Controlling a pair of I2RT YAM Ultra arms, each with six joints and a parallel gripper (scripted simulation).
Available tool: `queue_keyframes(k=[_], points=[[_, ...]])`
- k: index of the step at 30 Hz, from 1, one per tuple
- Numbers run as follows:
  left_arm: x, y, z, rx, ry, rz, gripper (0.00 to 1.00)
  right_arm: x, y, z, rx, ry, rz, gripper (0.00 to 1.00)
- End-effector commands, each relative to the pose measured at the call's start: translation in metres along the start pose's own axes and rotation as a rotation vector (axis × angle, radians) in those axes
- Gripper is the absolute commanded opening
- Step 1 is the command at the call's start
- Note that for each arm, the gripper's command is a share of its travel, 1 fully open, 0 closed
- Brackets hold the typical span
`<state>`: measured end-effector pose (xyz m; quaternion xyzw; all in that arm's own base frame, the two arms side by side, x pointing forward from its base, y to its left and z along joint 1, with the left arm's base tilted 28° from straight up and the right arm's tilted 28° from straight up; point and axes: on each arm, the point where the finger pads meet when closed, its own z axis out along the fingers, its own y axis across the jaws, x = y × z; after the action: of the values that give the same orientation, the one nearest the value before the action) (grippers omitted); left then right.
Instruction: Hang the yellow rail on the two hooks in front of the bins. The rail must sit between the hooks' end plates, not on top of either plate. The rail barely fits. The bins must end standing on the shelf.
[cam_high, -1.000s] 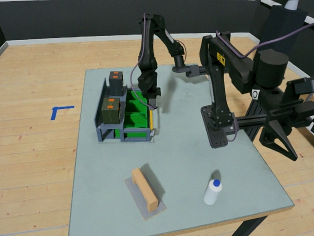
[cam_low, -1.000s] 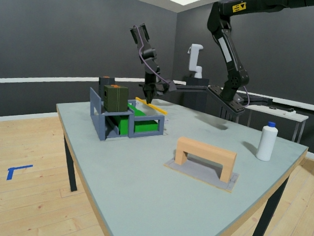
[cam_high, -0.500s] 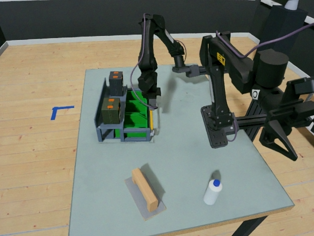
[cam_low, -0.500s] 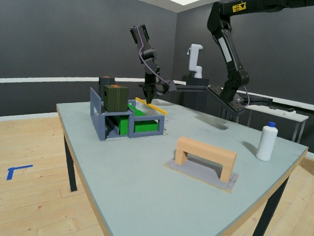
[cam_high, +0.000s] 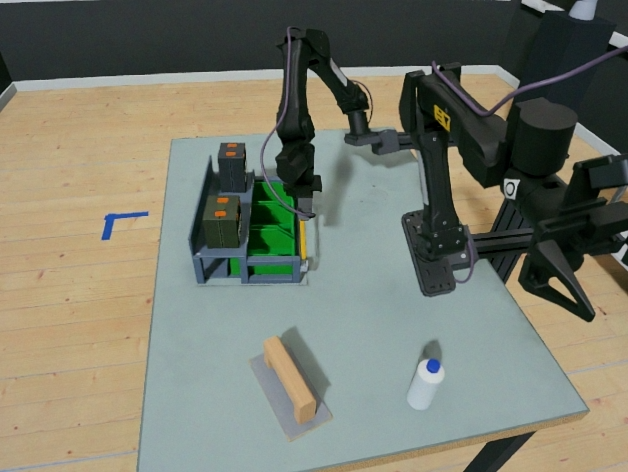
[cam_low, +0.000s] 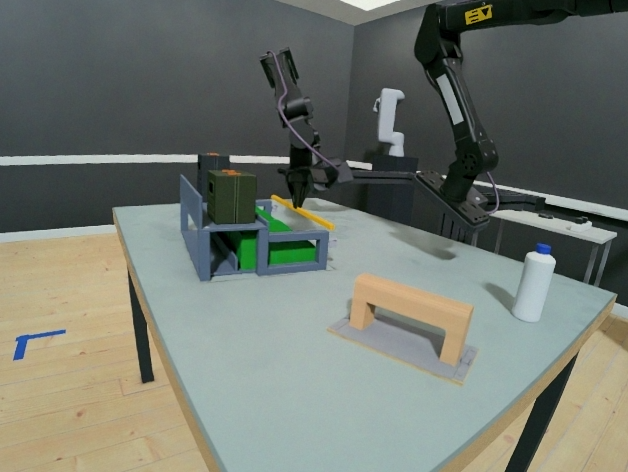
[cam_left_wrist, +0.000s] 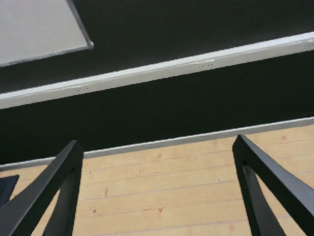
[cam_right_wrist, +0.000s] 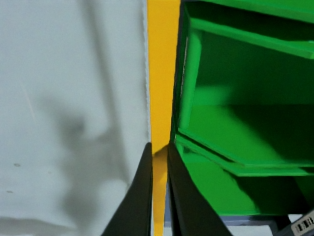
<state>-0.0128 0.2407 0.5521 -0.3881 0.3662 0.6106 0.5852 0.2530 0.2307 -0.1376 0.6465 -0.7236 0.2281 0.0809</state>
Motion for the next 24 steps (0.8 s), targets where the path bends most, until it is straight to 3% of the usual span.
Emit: queue_keyframes(k=[1,24], points=[[-0.0022,0.0019,-0.0090,-0.006,-0.003,0.011,1.00,-0.0149,-0.0074,-0.0100,0.029,-0.040,0.004,0.00],[-0.0022,0.0019,-0.0090,-0.006,-0.003,0.011,1.00,-0.0171,-0.0066,-0.0101,0.032,-0.042,0.003,0.00]])
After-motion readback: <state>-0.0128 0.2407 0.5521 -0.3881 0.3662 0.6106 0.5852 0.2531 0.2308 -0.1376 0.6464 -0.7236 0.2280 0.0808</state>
